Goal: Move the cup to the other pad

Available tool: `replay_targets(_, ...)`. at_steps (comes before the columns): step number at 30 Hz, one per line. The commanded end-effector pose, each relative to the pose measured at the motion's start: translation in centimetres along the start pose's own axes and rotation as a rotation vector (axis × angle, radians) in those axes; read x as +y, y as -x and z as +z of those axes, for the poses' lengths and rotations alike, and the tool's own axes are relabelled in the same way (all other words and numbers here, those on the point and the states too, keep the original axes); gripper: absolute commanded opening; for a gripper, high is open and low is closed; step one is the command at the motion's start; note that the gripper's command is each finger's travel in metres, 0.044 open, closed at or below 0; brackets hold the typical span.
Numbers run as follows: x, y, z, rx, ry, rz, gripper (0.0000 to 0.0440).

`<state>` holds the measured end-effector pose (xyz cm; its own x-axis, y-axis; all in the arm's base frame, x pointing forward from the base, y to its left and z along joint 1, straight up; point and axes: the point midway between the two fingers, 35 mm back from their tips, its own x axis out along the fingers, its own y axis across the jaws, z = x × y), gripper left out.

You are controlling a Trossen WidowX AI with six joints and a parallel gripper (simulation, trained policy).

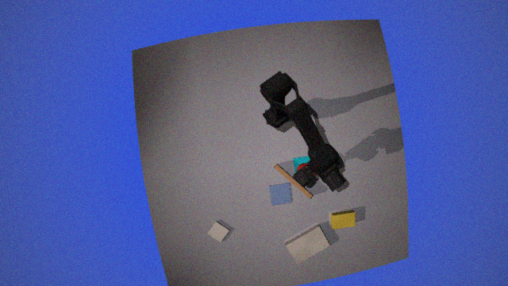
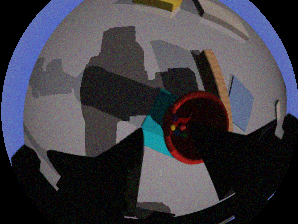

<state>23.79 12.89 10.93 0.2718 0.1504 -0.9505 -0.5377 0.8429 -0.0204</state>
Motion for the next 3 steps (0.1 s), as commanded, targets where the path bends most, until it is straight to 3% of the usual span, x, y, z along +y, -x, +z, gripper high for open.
replay_targets(1,0.06,0.64,0.05,-0.022,-0.010,0.006,0.0235)
replay_targets(3,0.03,1.09,0.19,-0.039,-0.012,0.007,0.0243)
